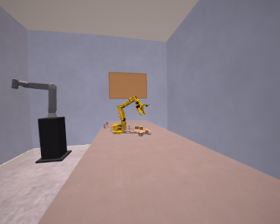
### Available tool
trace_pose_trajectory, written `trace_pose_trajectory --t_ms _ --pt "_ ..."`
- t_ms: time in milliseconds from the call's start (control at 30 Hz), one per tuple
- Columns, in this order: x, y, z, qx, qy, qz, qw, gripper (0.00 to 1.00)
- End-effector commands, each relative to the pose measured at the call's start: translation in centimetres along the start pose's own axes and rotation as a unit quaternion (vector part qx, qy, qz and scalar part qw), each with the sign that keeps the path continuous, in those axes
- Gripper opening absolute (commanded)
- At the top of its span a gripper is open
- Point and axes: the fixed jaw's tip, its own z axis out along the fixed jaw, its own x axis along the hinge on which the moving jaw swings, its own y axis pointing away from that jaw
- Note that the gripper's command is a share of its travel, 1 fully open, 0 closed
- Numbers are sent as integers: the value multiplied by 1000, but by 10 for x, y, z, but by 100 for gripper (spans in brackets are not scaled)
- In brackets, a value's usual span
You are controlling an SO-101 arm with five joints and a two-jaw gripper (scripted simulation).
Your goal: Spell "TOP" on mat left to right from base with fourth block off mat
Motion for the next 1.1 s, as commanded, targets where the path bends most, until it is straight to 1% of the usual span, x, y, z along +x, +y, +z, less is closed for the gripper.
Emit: trace_pose_trajectory --t_ms 0,167,233,467,633,900,1000,1067 --pt "-17 -14 -13 7 -52 97 994 35" --pt "-21 -29 -12 19 -57 180 982 35" --pt "-21 -29 -12 19 -57 180 982 35" --pt "-24 -40 -11 28 -62 242 968 35" --pt "-24 -42 -11 30 -63 254 965 35" --pt "-24 -42 -10 31 -61 255 965 35" --pt "-23 -43 -5 34 -49 256 965 35" --pt "-21 -43 2 38 -33 257 965 35"
